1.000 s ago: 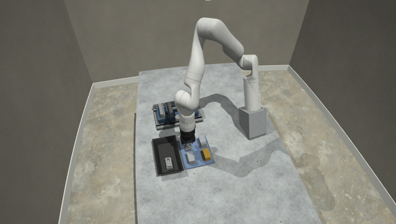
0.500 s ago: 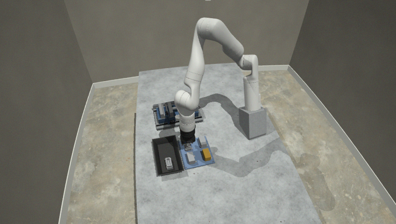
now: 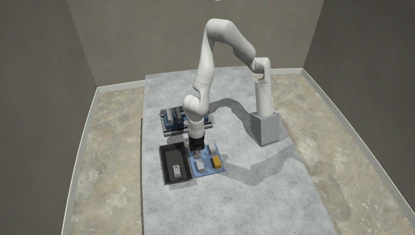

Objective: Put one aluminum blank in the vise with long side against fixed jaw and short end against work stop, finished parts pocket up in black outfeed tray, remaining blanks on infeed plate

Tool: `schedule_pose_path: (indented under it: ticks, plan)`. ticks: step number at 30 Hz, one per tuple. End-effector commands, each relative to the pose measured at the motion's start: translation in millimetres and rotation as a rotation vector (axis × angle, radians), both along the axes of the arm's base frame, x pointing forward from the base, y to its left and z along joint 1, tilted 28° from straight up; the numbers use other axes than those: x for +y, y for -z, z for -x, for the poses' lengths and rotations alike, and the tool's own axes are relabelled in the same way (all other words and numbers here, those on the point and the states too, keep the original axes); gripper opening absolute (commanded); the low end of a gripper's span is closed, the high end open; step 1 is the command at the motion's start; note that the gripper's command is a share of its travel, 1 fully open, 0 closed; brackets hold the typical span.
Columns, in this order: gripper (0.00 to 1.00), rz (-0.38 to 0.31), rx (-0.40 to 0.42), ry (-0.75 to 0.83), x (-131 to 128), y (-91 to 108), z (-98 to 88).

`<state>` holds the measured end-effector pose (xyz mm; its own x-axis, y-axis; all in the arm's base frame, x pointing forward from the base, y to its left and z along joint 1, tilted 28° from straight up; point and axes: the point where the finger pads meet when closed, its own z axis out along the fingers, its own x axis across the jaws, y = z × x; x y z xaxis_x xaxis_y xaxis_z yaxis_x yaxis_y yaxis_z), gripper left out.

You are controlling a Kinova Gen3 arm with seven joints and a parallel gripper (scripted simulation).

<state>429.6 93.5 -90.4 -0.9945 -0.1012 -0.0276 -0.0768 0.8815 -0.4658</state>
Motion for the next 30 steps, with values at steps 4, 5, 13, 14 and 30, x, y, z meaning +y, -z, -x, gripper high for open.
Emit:
schedule_pose_path:
  ticks: [4, 5, 13, 14, 30]
  plan:
    - [1.00, -0.001, -0.001, -0.001, 0.3, 0.4, -0.4]
    - [1.00, -0.001, -0.001, -0.001, 0.3, 0.4, -0.4]
    - [1.00, -0.001, -0.001, -0.001, -0.8, 2.5, -0.6]
    - [1.00, -0.001, -0.001, -0.001, -1.0, 2.8, -0.6]
    - [1.00, -0.001, -0.001, -0.001, -3.1, 6.8, -0.9]
